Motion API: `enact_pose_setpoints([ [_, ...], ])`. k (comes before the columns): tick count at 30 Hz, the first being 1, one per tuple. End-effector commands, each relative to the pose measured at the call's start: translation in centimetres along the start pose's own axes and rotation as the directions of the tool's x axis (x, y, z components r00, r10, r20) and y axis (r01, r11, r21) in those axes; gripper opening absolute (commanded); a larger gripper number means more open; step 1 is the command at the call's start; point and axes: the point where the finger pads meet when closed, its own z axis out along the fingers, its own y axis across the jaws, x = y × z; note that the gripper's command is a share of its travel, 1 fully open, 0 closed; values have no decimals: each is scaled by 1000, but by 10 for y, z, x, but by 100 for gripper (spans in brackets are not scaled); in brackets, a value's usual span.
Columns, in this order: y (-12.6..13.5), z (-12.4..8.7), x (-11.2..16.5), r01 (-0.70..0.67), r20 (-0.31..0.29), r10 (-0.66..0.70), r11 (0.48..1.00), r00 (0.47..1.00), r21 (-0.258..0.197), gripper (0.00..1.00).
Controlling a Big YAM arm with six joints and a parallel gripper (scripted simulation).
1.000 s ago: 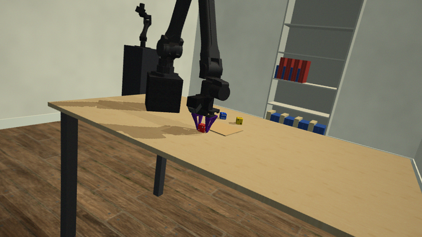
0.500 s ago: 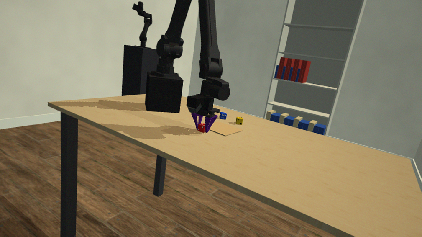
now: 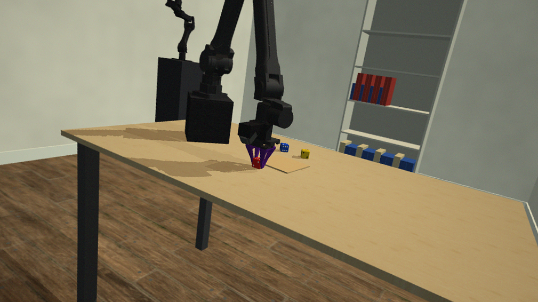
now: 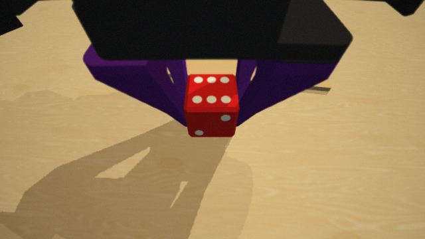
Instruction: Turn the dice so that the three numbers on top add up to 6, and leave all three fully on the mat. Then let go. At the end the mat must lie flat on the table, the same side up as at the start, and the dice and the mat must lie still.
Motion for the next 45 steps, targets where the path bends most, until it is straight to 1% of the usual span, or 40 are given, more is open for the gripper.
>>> enact_pose_setpoints([
  [1, 17, -10, -11, -1, 24, 2, 999, 1000, -47, 26],
  [19, 17, -10, -11, -1, 24, 2, 999, 1000, -47, 26],
  [23, 17, -14, -11, -1, 25, 2, 999, 1000, -49, 26],
  [26, 9, -18, -7, -1, 16, 1, 1000, 1000, -26, 26],
  [28, 5, -25, -5, -1, 13, 1, 1000, 1000, -20, 26],
  [29, 8, -31, -6, -1, 15, 1, 1000, 1000, -25, 26],
  [31, 17, -48, -9, -1, 22, 2, 999, 1000, -41, 26],
  [37, 24, -97, -10, -1, 27, 2, 998, 1000, -56, 26],
  [39, 24, -97, -10, -1, 27, 2, 998, 1000, -56, 26],
  [42, 11, -106, -4, -1, 18, 1, 999, 1000, -32, 26],
  [45, 19, -117, -7, -1, 23, 2, 999, 1000, -47, 26],
])
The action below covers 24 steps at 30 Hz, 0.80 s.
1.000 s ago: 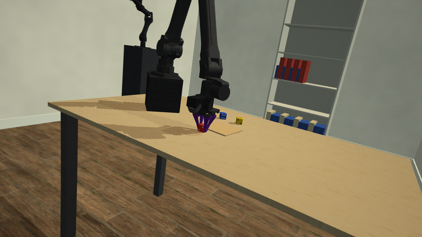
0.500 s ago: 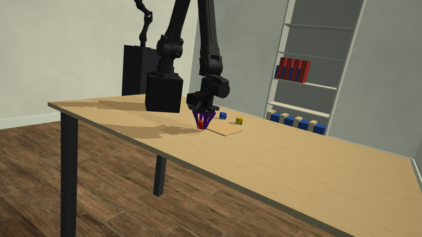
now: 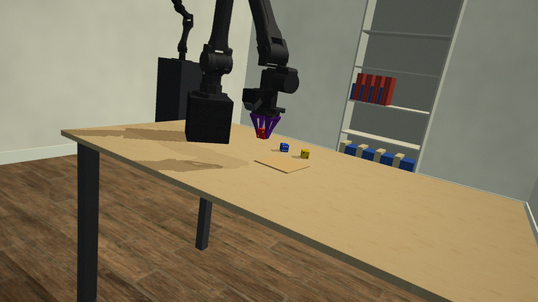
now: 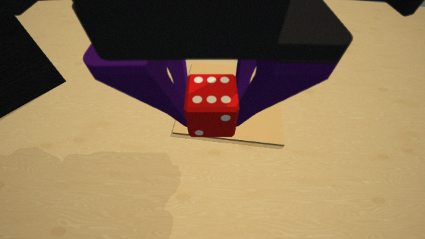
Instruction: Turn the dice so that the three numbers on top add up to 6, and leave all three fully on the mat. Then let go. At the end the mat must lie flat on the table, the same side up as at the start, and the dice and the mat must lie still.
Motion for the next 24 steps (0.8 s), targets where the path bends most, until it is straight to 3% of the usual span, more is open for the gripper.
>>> enact_pose_setpoints([
  [1, 17, -19, -5, -1, 18, 1, 999, 1000, -33, 26],
  [15, 19, -12, -8, 48, 16, -47, 999, 999, -24, 26],
  [19, 19, -8, -14, 171, 14, -171, 985, 985, -13, 26],
  [24, 25, -10, -19, 383, 23, -383, 923, 924, -17, 26],
])
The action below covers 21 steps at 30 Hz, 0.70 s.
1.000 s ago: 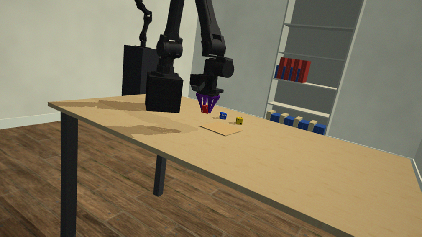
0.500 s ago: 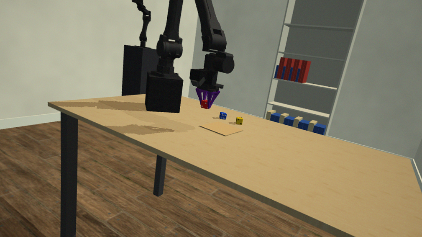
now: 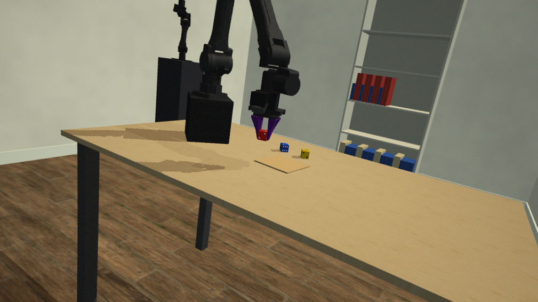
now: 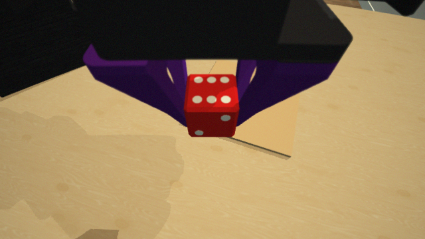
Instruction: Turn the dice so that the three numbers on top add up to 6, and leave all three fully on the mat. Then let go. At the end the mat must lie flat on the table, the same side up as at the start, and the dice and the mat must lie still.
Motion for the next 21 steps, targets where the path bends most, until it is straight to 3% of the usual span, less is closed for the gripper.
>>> enact_pose_setpoints([
  [1, 17, -16, -19, 179, 38, -178, 983, 983, -33, 26],
  [5, 17, -12, -20, 254, 33, -253, 967, 967, -25, 26],
  [6, 18, -8, -20, 333, 27, -333, 943, 943, -18, 26],
  [9, 18, -7, -23, 408, 28, -407, 913, 913, -15, 26],
  [14, 24, -11, -25, 564, 42, -563, 826, 825, -15, 26],
  [18, 24, -5, -31, 689, 36, -689, 724, 724, -6, 26],
  [21, 24, -4, -31, 692, 36, -691, 722, 722, -6, 26],
])
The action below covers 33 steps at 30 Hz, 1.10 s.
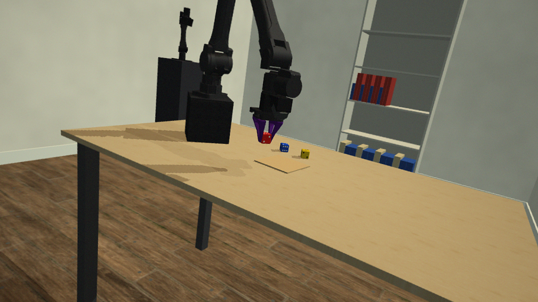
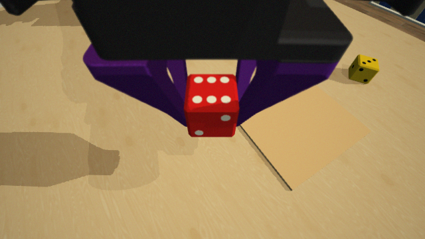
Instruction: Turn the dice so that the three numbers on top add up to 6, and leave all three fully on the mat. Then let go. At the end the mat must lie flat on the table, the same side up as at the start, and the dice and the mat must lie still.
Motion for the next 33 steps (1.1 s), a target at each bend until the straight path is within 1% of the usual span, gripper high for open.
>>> enact_pose_setpoints([
  [1, 6, -7, -4, 186, 16, -186, 982, 982, -4, 26],
  [3, 7, -7, -19, 251, 28, -251, 968, 968, -2, 26],
  [4, 8, -6, -21, 258, 29, -258, 966, 966, -2, 26],
  [5, 4, -6, -23, 313, 29, -313, 950, 949, 0, 26],
  [6, 3, -6, -24, 322, 29, -322, 947, 946, 0, 26],
  [7, 2, -7, -27, 376, 34, -376, 927, 926, 3, 26],
  [8, 1, -7, -27, 384, 35, -384, 923, 923, 3, 26],
  [9, 2, -13, -31, 436, 48, -436, 900, 899, 8, 26],
  [10, 2, -14, -32, 443, 50, -443, 896, 895, 9, 26],
  [11, 4, -7, -30, 497, 36, -496, 868, 867, 7, 26],
  [12, 4, -7, -30, 502, 34, -502, 865, 864, 7, 26],
  [14, 3, -3, -30, 581, 26, -581, 814, 814, 7, 26],
  [17, 3, -3, -31, 584, 26, -584, 812, 811, 7, 26],
  [18, -2, -7, -17, 611, 21, -611, 791, 791, 6, 26],
  [19, -2, -9, -22, 634, 29, -634, 774, 773, 11, 26],
  [20, 2, -14, -38, 651, 52, -651, 759, 757, 23, 26],
  [22, 4, -9, -39, 675, 46, -675, 738, 737, 22, 26],
  [23, 4, -8, -37, 681, 42, -681, 732, 731, 19, 26],
  [24, 2, -4, -28, 683, 27, -683, 730, 730, 11, 26],
  [26, 1, -2, -25, 683, 23, -683, 730, 730, 9, 26],
  [30, -2, -7, -25, 676, 75, -676, 736, 733, 18, 26],
  [32, -2, -8, -26, 677, 127, -674, 735, 728, 21, 26],
  [33, -2, -8, -26, 677, 127, -674, 735, 728, 21, 26],
])
